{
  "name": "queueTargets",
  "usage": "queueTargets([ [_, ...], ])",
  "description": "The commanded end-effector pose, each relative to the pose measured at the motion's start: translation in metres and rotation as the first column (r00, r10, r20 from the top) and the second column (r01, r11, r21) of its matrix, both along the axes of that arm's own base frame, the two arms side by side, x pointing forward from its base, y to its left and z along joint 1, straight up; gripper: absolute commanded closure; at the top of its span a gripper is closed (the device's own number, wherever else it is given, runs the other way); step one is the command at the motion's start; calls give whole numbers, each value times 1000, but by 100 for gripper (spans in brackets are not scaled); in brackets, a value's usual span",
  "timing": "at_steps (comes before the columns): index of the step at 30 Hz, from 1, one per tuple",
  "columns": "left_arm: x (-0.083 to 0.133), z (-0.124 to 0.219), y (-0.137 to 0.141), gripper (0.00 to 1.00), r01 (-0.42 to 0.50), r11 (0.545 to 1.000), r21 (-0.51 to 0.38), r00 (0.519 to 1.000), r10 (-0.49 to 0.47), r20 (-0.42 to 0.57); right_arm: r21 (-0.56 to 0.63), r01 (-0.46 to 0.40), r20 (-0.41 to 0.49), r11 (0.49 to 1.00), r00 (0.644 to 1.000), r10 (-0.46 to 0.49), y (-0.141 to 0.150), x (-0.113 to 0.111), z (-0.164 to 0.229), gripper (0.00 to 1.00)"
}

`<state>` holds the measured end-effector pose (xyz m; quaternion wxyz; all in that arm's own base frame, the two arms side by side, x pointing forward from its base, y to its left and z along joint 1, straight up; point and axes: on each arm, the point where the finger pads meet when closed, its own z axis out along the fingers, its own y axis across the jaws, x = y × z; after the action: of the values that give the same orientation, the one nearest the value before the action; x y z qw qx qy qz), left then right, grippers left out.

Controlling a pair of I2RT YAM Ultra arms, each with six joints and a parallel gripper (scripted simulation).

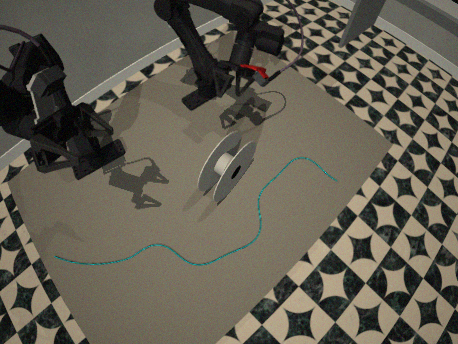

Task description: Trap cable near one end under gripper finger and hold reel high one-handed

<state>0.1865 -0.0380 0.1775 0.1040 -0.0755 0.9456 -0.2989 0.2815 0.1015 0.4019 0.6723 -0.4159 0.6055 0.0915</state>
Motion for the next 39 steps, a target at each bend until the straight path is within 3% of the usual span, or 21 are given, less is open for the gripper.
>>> queueTargets([
  [1,13,22,9,0,-17,997,69,994,9,109,19,45,-22,999,999,-45,-5,3,15,0],
  [10,35,56,31,0,-71,980,186,975,29,221,56,154,-61,986,987,-151,-19,4,43,0],
  [14,45,92,45,0,-136,953,271,941,39,335,86,237,-79,968,970,-230,-30,-2,66,0],
  [19,55,145,64,0,-248,900,358,877,52,477,131,351,-114,927,934,-338,-45,-11,95,0],
  [24,54,207,80,0,-388,828,406,778,58,626,183,454,-147,872,890,-432,-59,-28,124,0],
  [27,56,215,85,0,-408,815,411,769,64,637,192,476,-157,858,878,-452,-63,-30,128,0],
  [28,59,226,89,0,-434,801,413,751,67,657,205,497,-158,843,867,-473,-67,-37,134,0],
  [31,37,274,90,0,-536,744,399,641,52,765,237,557,-178,796,830,-529,-77,-50,148,0],
  [39,5,356,100,0,-709,629,319,440,40,897,311,674,-225,670,737,-637,-101,-84,173,0],
])
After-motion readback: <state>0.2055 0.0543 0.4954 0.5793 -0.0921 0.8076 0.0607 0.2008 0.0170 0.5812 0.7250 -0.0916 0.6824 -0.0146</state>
